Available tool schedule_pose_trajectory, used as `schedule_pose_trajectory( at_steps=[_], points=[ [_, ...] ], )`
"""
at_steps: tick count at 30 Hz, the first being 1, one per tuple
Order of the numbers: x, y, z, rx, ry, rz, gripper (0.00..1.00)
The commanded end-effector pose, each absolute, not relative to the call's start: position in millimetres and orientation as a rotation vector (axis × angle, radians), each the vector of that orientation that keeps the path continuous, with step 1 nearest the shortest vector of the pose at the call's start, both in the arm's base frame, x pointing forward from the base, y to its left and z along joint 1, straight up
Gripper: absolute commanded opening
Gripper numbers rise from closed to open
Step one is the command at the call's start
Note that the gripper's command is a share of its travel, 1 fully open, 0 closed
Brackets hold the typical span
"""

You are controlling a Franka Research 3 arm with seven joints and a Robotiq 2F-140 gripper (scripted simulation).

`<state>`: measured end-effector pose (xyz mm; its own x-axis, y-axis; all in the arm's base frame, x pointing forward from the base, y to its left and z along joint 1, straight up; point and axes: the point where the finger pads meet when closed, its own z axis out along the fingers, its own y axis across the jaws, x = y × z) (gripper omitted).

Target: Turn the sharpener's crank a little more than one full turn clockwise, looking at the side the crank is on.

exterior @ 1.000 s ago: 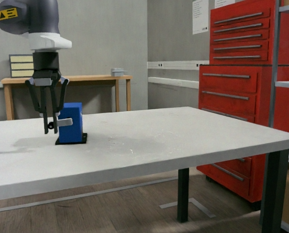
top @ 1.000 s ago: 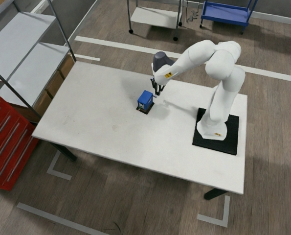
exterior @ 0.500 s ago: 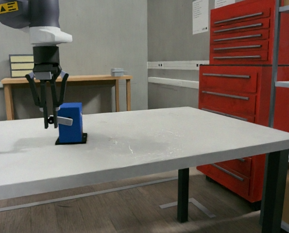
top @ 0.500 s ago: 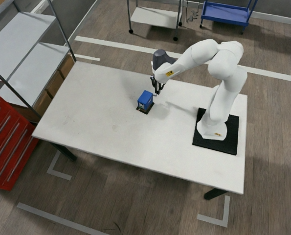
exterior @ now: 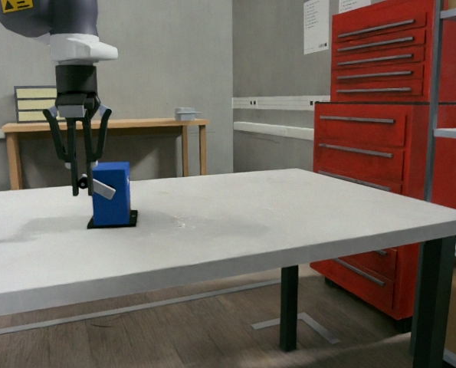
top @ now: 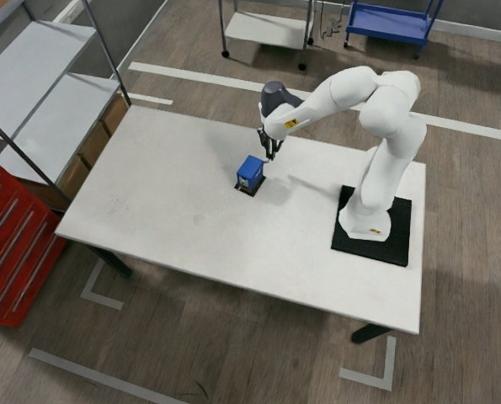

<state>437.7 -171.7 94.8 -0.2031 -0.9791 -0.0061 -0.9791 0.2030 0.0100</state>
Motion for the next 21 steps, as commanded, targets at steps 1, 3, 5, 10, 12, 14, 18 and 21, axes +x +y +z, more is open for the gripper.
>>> schedule_pose_trajectory(
  at_steps=[1, 3, 5, 10, 12, 14, 18, 21],
  points=[
    [444.1, -173.4, 102.5, 1.978, -2.443, -0.008, 0.10],
    [444.1, -173.4, 102.5, 1.978, -2.443, -0.008, 0.10],
    [446.0, -173.9, 104.3, 1.978, -2.443, -0.008, 0.10],
    [451.0, -174.9, 108.5, 1.978, -2.443, -0.008, 0.10],
    [453.2, -175.4, 110.0, 1.978, -2.443, -0.008, 0.10],
    [455.4, -175.9, 111.4, 1.978, -2.443, -0.008, 0.10],
    [459.8, -176.8, 113.6, 1.978, -2.443, -0.008, 0.10],
    [460.7, -177.0, 114.0, 1.978, -2.443, -0.008, 0.10]
  ],
)
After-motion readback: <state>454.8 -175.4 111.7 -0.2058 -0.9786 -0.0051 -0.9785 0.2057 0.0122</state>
